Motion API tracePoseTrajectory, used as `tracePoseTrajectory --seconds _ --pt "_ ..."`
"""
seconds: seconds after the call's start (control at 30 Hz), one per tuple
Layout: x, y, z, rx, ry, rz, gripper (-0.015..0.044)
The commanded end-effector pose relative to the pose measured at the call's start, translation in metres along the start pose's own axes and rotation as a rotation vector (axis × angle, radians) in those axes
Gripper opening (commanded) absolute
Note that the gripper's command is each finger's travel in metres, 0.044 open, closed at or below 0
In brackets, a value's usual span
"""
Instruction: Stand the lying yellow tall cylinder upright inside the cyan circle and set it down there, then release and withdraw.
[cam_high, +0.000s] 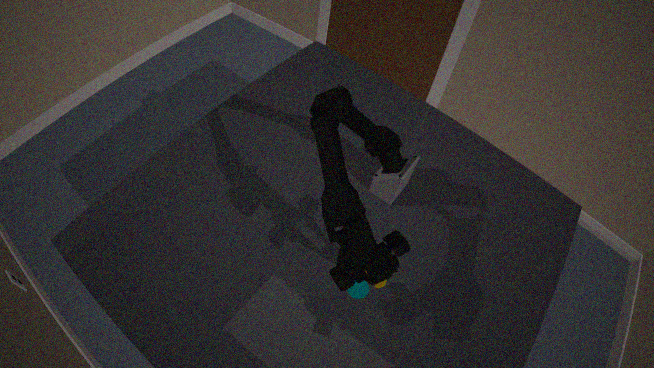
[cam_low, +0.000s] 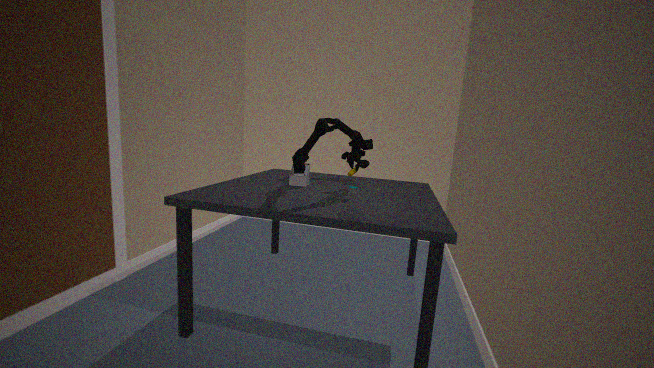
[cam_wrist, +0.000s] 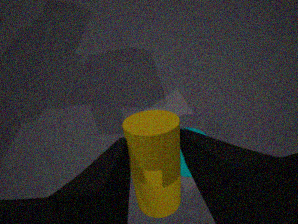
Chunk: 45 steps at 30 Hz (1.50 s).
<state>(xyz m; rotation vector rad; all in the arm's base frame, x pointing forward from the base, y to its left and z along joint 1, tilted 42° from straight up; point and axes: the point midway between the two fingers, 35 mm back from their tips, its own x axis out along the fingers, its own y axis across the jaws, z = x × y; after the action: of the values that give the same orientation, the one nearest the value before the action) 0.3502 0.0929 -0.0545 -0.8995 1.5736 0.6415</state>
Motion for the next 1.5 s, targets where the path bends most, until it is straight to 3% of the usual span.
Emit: tracePoseTrajectory --seconds 0.0,1.47 --pt "-0.0026 -0.0006 0.0010 -0.004 -0.040 0.006 0.0105" --pt "-0.0011 -0.0051 -0.0006 -0.031 -0.369 0.050 0.0105"
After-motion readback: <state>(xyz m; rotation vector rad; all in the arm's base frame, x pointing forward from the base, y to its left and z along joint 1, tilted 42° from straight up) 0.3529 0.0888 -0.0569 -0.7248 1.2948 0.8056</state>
